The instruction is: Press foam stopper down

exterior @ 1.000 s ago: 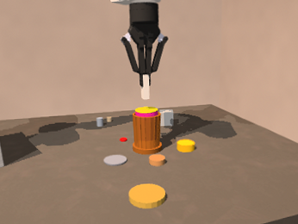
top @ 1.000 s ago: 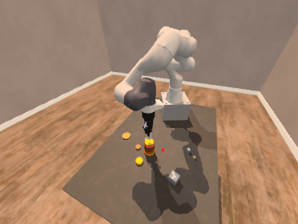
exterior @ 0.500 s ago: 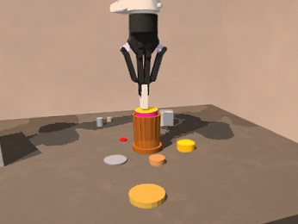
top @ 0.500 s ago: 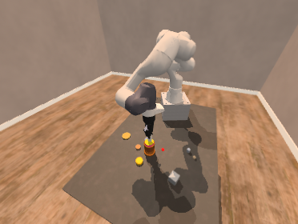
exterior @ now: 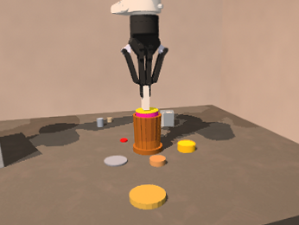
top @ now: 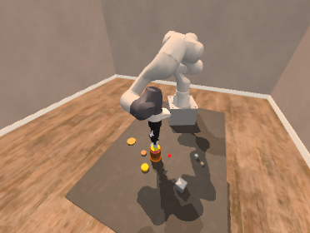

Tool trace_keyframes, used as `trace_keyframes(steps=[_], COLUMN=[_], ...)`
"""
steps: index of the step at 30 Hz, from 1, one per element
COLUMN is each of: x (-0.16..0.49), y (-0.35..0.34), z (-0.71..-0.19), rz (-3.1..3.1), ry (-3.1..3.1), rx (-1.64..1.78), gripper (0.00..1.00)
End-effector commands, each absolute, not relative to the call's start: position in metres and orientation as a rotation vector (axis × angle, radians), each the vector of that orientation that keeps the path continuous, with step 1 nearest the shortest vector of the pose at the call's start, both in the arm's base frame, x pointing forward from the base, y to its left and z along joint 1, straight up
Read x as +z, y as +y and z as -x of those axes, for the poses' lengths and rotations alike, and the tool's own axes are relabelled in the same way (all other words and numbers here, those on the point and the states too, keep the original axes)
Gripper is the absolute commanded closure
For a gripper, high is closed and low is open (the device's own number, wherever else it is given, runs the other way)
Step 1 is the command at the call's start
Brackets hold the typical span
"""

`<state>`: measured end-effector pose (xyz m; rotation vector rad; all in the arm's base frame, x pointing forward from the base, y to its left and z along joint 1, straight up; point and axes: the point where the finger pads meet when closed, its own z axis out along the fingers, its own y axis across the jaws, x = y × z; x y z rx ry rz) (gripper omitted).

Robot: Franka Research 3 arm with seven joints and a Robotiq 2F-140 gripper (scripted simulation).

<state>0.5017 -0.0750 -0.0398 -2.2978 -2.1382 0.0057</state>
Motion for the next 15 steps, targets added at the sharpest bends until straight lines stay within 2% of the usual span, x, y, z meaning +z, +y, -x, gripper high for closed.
trace_keyframes(steps=[1, 15], x=[-0.0404, -0.0427], y=[-0.0759, -0.076], z=[-0.5038, -0.5036], rz=[2.295, 2.295], ry=[-2.147, -2.147], rx=[0.001, 0.001], gripper=[1.0, 1.0])
